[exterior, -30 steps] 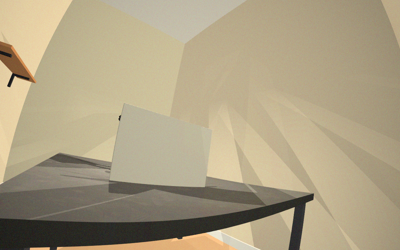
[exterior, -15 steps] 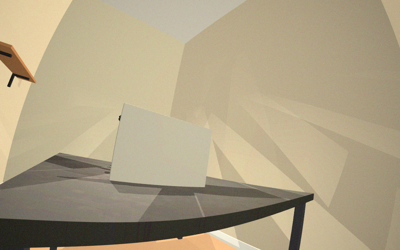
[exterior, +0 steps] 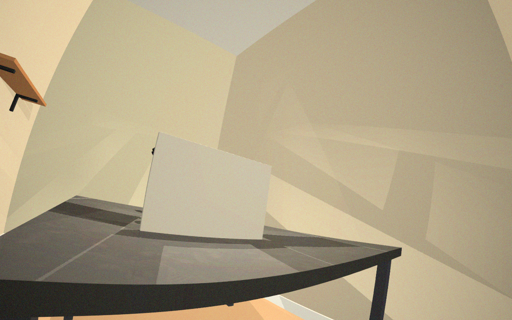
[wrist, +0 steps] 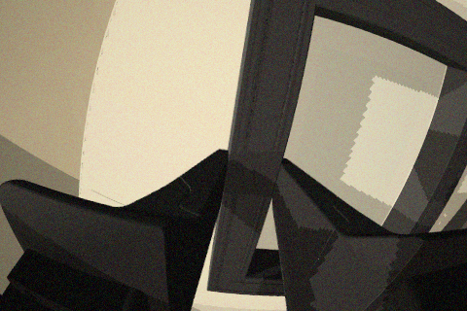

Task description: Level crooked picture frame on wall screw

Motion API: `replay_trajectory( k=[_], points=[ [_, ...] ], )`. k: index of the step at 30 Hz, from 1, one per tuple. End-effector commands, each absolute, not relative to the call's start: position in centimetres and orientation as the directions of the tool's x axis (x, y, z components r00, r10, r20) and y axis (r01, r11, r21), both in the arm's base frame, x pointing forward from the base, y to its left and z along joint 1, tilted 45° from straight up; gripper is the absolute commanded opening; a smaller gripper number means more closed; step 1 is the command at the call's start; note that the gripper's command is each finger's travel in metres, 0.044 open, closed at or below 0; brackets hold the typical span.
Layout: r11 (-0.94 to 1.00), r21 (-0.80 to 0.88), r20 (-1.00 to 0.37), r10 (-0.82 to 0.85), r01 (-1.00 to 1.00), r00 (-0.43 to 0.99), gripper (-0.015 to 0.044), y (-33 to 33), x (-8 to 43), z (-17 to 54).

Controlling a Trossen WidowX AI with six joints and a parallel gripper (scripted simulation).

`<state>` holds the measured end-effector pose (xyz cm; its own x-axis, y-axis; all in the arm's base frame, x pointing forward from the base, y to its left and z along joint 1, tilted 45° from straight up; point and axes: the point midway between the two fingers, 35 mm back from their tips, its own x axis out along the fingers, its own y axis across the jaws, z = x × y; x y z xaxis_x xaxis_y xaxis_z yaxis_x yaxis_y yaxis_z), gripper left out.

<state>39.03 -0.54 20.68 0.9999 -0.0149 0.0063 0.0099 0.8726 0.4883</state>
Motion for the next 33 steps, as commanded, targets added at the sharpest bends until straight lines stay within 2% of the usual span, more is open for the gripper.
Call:
replay_trajectory(
  k=[1,33],
  points=[
    [0.874,0.486,0.024,-0.009,-0.004,1.000,0.0000,-0.46,39.07,21.51],
    [0.874,0.486,0.024,-0.009,-0.004,1.000,0.0000,-0.73,39.06,21.58]
  ],
)
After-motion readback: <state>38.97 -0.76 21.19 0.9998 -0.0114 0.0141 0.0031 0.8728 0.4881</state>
